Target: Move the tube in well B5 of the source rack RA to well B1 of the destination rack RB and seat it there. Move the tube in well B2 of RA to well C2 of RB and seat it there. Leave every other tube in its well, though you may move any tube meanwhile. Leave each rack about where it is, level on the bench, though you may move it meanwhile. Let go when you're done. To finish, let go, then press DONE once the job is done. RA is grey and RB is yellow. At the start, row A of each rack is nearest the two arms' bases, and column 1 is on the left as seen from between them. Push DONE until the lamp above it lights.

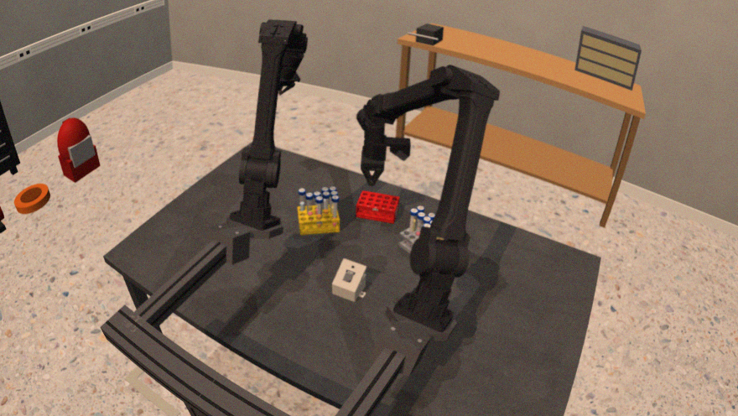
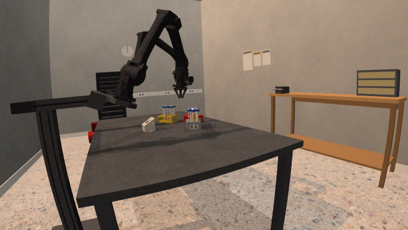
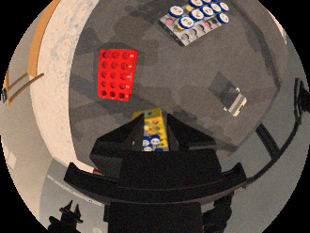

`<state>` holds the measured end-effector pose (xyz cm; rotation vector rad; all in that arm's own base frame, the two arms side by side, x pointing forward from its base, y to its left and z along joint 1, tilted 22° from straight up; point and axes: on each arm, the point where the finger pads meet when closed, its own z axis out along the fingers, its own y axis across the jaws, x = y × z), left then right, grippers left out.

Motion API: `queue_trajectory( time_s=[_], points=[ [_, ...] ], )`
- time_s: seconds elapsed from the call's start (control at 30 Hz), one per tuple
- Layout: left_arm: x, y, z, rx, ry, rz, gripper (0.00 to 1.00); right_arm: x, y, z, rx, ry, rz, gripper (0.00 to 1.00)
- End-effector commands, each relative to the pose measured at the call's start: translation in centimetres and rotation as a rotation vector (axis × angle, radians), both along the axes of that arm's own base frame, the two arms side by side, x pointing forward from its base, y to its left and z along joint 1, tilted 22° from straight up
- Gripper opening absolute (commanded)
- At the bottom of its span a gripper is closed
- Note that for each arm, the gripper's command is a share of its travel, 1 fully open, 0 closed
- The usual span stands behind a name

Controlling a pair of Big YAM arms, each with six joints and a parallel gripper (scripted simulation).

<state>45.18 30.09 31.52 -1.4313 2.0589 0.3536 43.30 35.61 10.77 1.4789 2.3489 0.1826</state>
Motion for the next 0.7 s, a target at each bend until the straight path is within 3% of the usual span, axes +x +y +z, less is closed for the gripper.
queue_trajectory(
  time_s=[0.0,0.43,0.53,0.67],
  points=[
    [0.4,0.3,2.0,0.019,-0.035,0.001,0.3,0.8,-1.3,1.8,0.051,-0.034,-0.071,0.3],
    [0.4,0.3,2.0,0.019,-0.035,0.001,0.3,1.2,-8.8,2.5,0.04,-0.033,-0.05,0.3],
    [0.4,0.3,2.0,0.019,-0.035,0.001,0.3,0.8,-8.5,1.8,0.031,-0.022,-0.034,0.3],
    [0.4,0.3,2.0,0.019,-0.035,0.001,0.3,1.2,-11.2,2.5,0.038,-0.034,-0.049,0.3]
  ],
)
